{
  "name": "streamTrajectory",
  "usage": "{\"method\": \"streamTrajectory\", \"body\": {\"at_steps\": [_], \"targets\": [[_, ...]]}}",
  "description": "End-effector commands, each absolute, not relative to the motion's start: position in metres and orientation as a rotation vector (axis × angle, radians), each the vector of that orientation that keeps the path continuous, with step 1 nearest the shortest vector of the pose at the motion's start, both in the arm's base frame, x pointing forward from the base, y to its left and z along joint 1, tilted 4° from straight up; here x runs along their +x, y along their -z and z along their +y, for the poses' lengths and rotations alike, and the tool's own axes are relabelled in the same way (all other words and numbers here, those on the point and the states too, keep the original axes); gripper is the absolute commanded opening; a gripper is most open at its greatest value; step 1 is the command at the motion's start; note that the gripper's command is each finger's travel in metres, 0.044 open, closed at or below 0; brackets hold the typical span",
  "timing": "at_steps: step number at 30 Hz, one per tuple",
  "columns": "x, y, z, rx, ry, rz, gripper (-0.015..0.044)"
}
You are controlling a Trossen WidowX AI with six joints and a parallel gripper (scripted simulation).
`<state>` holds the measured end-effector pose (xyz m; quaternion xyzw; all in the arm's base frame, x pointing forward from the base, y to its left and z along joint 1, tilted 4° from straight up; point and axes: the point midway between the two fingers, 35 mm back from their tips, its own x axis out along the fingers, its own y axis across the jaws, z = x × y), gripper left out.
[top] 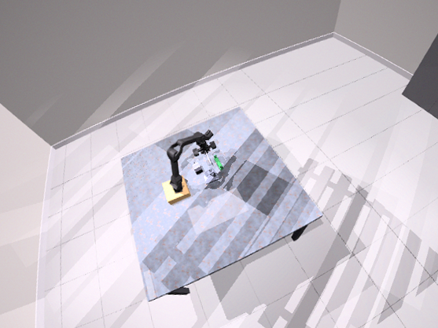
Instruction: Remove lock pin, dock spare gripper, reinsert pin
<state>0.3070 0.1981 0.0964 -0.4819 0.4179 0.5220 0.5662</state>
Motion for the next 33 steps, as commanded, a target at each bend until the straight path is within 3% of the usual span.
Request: {"method": "streamTrajectory", "body": {"at_steps": [1,19,33], "targets": [[0.317,-0.098,0.203,-1.14,-1.238,0.979,0.0],[0.366,-0.108,0.222,-1.167,-1.261,0.959,0.0],[0.37,-0.094,0.223,-1.173,-1.257,0.953,0.0]]}}
